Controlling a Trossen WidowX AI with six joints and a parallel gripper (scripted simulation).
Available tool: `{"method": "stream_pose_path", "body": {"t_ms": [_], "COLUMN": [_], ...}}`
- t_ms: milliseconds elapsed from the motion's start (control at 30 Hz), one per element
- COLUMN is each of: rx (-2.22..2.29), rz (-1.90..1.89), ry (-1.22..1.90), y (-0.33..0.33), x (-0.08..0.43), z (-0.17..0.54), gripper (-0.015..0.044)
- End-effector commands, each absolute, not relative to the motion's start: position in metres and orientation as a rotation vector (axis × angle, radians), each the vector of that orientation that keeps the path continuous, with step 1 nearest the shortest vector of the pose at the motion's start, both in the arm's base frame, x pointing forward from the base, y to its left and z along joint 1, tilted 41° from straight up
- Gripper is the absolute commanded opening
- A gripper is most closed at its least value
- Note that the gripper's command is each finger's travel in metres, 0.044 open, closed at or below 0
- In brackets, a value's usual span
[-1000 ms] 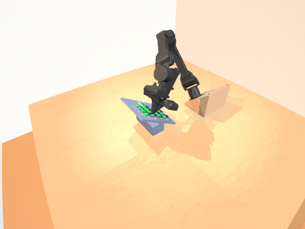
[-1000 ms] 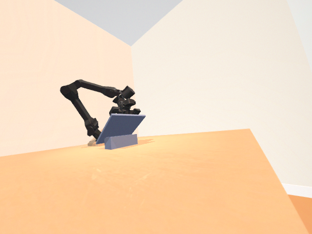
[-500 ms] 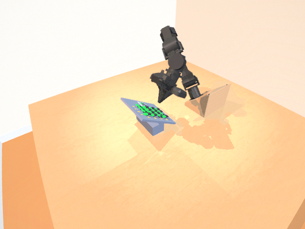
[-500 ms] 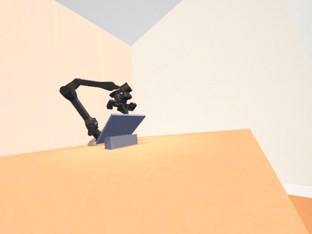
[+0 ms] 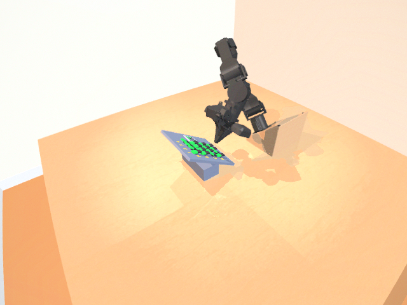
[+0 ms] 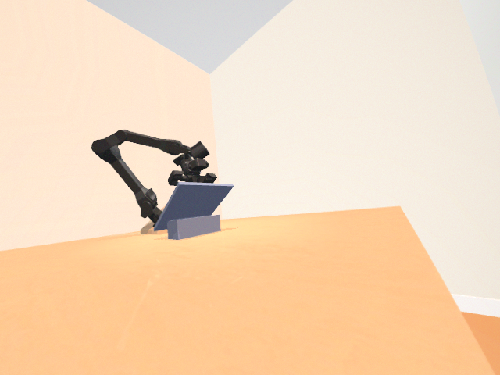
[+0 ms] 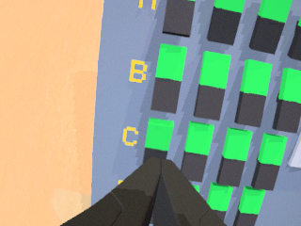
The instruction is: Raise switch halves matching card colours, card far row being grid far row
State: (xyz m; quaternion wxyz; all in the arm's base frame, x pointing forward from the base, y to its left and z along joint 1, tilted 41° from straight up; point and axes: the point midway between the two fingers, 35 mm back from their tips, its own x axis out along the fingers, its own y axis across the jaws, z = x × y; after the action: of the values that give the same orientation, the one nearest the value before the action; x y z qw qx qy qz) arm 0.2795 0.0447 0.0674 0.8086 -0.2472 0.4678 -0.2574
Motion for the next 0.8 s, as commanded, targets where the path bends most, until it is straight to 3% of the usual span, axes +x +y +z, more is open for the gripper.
{"method": "stream_pose_path", "body": {"t_ms": [0,767], "rx": [-0.533,-0.533], "rz": [-0.548,-0.549], "ry": [1.016,1.014], "y": [0.037,0.022], "x": [0.282,0.292], "z": [0.058,0.044], "gripper": [0.0,0.0]}}
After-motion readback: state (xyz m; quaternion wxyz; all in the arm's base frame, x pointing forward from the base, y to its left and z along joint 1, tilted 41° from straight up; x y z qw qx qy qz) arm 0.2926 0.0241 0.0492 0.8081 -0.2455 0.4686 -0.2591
